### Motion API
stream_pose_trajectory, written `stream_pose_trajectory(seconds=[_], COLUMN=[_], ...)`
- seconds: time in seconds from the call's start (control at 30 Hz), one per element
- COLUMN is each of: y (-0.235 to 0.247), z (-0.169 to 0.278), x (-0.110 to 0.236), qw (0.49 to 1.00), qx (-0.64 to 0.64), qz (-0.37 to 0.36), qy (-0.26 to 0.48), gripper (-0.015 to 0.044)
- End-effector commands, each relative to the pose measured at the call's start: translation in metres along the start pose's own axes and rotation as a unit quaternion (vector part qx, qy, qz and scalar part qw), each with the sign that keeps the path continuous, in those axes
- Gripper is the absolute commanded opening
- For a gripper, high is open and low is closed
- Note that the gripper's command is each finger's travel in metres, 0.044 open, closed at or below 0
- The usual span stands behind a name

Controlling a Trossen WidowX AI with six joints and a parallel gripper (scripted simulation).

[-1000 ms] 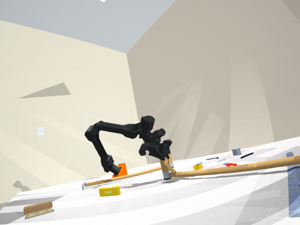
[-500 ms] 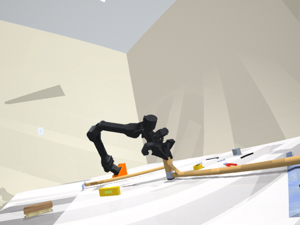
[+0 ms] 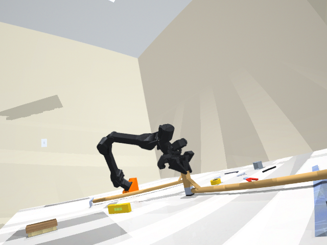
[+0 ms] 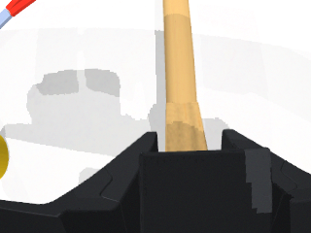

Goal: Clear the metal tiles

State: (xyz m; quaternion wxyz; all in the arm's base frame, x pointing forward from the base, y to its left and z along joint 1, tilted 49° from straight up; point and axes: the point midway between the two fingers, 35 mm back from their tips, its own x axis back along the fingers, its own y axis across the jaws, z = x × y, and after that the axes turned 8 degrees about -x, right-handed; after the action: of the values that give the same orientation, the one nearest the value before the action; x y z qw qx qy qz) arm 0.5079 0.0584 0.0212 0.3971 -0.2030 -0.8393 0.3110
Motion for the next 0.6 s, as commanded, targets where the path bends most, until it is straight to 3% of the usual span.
stream_pose_trajectory(seconds=[0.0,0.57], y=[0.0015,0.0011], z=[-0.0087,-0.0038], x=[-0.0021,-0.0031], qw=[1.000,1.000], qx=[-0.001,0.000], qz=[-0.002,0.000], qy=[-0.006,-0.001], gripper=[0.0000,0.0000])
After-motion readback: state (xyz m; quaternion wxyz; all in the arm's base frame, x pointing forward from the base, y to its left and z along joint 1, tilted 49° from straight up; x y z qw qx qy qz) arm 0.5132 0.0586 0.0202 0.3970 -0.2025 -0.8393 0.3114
